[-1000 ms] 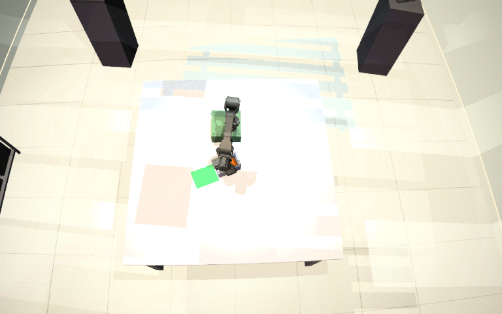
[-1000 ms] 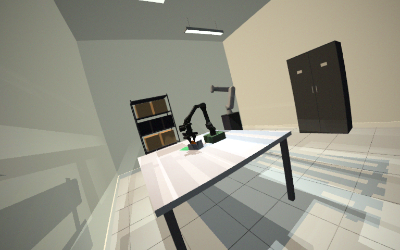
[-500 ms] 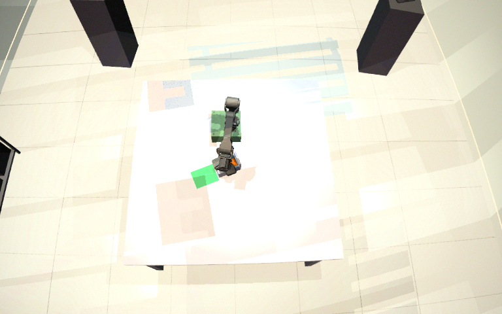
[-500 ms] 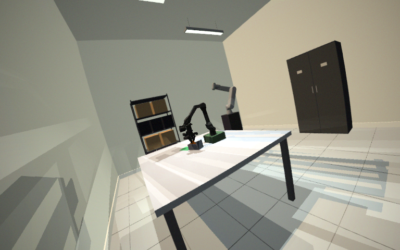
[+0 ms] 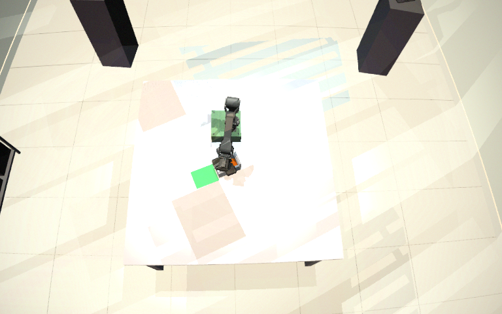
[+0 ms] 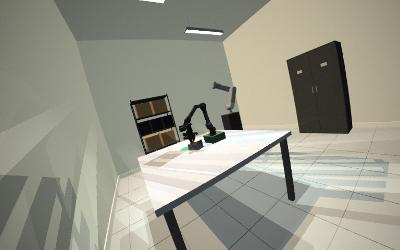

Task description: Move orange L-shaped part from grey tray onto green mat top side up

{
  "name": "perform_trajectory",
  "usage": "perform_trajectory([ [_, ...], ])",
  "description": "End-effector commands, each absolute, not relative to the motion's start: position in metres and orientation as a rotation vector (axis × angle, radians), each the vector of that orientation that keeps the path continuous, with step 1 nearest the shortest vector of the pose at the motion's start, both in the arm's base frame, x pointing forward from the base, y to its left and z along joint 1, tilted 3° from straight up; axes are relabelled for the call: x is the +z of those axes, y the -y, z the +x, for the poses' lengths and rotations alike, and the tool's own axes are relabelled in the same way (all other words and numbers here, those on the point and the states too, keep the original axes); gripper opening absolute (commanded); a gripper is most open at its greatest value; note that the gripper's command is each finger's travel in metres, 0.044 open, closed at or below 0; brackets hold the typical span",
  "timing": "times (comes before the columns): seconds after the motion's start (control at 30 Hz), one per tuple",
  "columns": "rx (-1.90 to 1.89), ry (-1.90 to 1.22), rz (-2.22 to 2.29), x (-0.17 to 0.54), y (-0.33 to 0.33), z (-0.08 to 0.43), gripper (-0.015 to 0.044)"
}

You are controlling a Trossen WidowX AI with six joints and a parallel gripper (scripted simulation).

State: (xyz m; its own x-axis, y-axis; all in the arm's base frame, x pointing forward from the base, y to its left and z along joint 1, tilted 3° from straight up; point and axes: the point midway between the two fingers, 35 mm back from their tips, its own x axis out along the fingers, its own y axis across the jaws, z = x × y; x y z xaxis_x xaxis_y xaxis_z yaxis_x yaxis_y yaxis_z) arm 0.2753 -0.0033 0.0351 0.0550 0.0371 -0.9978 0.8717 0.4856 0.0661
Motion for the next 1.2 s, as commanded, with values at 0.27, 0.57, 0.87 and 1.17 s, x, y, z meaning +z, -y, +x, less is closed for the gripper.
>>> perform_trajectory([
  [0.27, -0.778, -1.381, 0.876, 0.052, 0.004, 0.274, 0.0000],
  [0.57, -0.779, -1.382, 0.877, 0.065, 0.004, 0.273, 0.0000],
  [0.87, -0.779, -1.382, 0.878, 0.079, 0.005, 0.272, 0.0000],
  [1.17, -0.779, -1.382, 0.878, 0.093, 0.005, 0.272, 0.0000],
])
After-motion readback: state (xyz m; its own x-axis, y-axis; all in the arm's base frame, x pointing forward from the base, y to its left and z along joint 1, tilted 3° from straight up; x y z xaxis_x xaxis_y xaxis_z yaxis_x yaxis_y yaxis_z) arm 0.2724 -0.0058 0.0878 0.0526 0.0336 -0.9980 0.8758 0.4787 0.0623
